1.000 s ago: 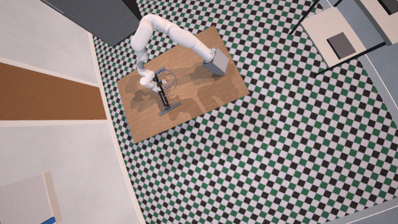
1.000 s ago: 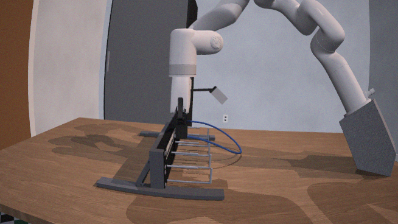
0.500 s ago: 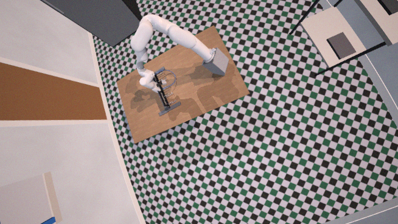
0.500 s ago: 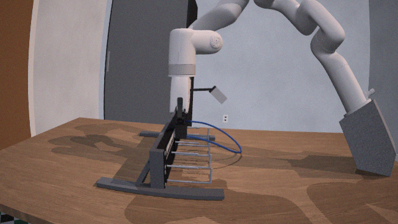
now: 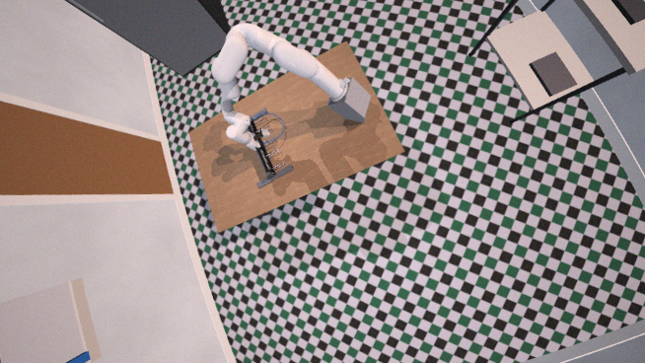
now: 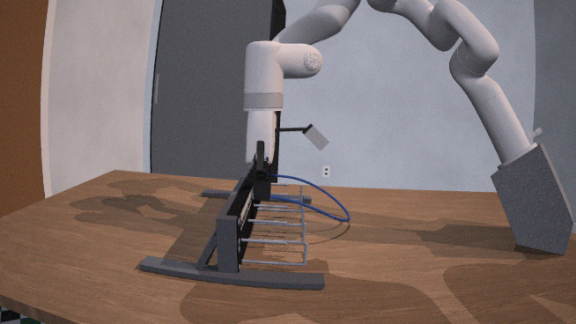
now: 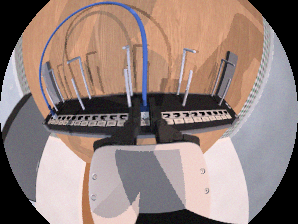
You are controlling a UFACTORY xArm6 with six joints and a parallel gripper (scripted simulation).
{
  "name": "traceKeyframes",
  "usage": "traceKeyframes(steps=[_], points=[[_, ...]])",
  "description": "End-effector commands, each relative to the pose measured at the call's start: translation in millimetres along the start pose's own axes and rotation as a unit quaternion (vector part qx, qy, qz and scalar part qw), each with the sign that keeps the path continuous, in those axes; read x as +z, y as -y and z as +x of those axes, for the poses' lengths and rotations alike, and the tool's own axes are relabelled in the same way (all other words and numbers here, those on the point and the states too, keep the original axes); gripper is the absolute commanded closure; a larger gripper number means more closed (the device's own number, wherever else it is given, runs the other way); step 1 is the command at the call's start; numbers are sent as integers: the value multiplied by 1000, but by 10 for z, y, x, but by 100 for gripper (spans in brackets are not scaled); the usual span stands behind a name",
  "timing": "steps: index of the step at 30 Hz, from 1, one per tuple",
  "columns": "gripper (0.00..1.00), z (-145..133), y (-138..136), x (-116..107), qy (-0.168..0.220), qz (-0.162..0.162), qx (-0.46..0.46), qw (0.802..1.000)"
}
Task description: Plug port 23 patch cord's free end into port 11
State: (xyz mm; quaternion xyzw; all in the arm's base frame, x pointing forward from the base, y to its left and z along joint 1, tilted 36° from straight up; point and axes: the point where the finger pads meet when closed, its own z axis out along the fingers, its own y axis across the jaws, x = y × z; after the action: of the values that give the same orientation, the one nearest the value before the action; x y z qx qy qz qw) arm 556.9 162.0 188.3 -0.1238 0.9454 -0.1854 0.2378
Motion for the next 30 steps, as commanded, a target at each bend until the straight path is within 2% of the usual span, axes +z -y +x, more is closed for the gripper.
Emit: traceKeyframes(steps=[1, 13, 14, 30], points=[[100, -12, 0, -15, 2, 0, 0, 1000], [100, -7, -1, -11, 1, 0, 0, 1000], [62, -10, 0, -13, 2, 0, 0, 1000], [62, -6, -1, -8, 1, 0, 0, 1000]])
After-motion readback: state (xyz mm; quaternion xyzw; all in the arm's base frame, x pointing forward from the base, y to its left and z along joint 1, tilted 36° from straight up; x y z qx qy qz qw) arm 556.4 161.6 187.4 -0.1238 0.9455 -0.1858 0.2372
